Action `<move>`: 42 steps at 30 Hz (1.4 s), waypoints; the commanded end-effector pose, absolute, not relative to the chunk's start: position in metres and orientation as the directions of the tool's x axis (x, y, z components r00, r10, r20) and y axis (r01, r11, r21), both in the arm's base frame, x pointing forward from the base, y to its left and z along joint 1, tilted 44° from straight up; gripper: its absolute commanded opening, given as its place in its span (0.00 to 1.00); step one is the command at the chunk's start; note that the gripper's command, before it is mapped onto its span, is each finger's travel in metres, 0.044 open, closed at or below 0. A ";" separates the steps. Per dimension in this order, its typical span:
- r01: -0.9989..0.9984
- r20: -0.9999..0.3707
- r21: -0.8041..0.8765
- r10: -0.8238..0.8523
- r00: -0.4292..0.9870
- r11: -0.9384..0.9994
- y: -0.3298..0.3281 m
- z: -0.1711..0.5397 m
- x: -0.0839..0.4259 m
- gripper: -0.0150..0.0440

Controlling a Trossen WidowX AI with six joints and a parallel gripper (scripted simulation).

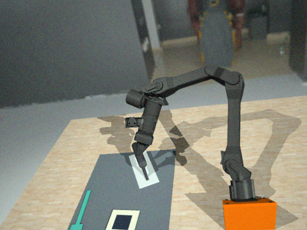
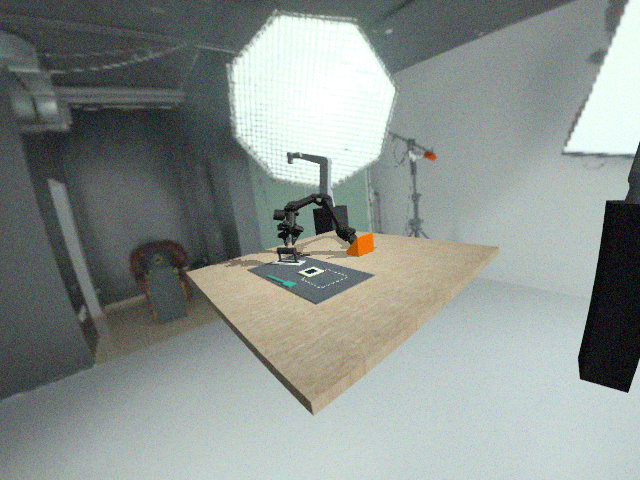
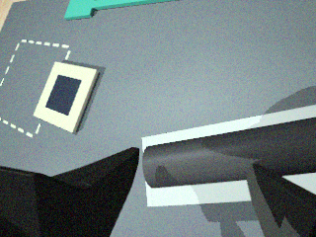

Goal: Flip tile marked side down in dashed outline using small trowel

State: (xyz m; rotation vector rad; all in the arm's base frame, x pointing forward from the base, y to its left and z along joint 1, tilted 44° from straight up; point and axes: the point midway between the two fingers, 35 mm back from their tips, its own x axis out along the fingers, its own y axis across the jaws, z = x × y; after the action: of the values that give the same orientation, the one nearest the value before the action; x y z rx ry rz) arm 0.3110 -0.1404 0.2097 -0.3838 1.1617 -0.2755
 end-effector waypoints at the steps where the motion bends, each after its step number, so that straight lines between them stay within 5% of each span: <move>1: 0.122 -0.826 -0.374 -0.390 0.407 0.919 -0.142 0.208 0.307 0.76; 22: 0.588 -0.730 0.086 -0.351 0.587 0.804 -0.153 0.207 0.293 0.76; 33: 0.681 -0.657 0.363 -0.343 0.671 0.636 -0.158 0.207 0.284 0.76; 42: 0.683 -0.652 0.379 -0.343 0.676 0.625 -0.159 0.205 0.287 0.76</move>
State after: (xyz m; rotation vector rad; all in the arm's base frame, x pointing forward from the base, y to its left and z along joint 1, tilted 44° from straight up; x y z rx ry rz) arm 0.2852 -0.1593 0.2072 0.6484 0.5701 -0.6288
